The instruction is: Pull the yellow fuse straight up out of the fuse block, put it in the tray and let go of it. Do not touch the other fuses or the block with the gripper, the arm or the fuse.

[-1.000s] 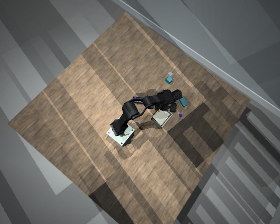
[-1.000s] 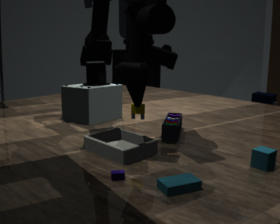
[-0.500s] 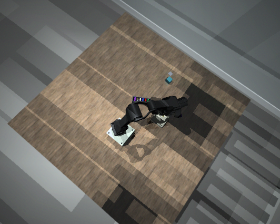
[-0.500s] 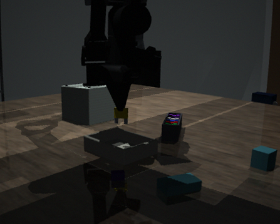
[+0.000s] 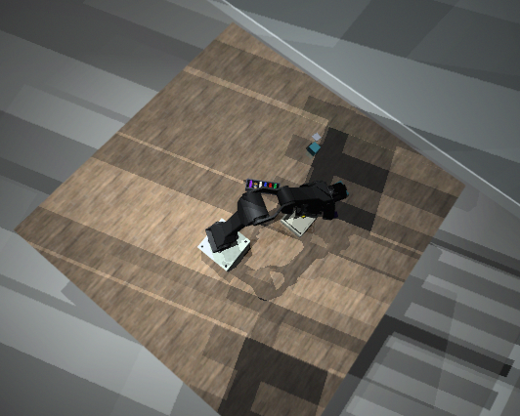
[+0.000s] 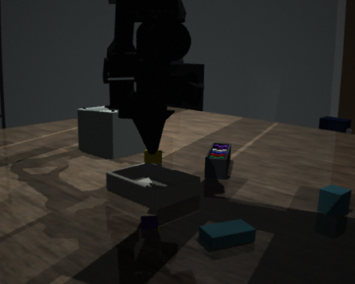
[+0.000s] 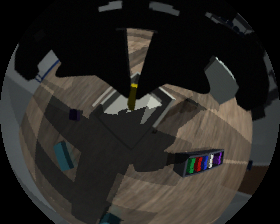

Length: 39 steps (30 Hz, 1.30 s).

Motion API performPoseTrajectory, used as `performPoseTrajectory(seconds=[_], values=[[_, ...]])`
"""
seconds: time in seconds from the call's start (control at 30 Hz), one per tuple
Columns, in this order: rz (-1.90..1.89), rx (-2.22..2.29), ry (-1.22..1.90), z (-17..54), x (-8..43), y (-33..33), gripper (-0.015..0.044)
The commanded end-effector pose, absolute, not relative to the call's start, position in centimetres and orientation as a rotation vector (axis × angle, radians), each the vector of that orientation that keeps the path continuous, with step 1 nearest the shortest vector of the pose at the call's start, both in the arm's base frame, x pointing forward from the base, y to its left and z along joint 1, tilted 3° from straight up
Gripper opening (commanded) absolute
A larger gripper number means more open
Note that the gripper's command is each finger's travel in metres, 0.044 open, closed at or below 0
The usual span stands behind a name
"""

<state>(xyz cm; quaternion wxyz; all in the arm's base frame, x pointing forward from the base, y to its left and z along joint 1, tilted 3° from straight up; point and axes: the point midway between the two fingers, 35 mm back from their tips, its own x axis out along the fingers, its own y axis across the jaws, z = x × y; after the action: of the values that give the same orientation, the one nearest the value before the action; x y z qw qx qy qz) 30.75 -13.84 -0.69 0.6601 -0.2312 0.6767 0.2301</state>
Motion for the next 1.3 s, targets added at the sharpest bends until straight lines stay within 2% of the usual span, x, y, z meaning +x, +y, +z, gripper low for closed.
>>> performPoseTrajectory(seconds=[0.0, 0.23, 0.67, 0.8, 1.27], values=[[0.525, -0.525, 1.536, -1.5, 30.5, -13.8, 0.0], [0.525, -0.525, 1.536, -2.1, 30.5, -13.8, 0.0], [0.523, -0.522, 1.533, -1.5, 30.6, -13.8, 0.033], [0.525, -0.525, 1.536, 1.9, 30.6, -13.8, 0.033], [0.525, -0.522, 1.535, 1.8, 30.6, -13.7, 0.033]])
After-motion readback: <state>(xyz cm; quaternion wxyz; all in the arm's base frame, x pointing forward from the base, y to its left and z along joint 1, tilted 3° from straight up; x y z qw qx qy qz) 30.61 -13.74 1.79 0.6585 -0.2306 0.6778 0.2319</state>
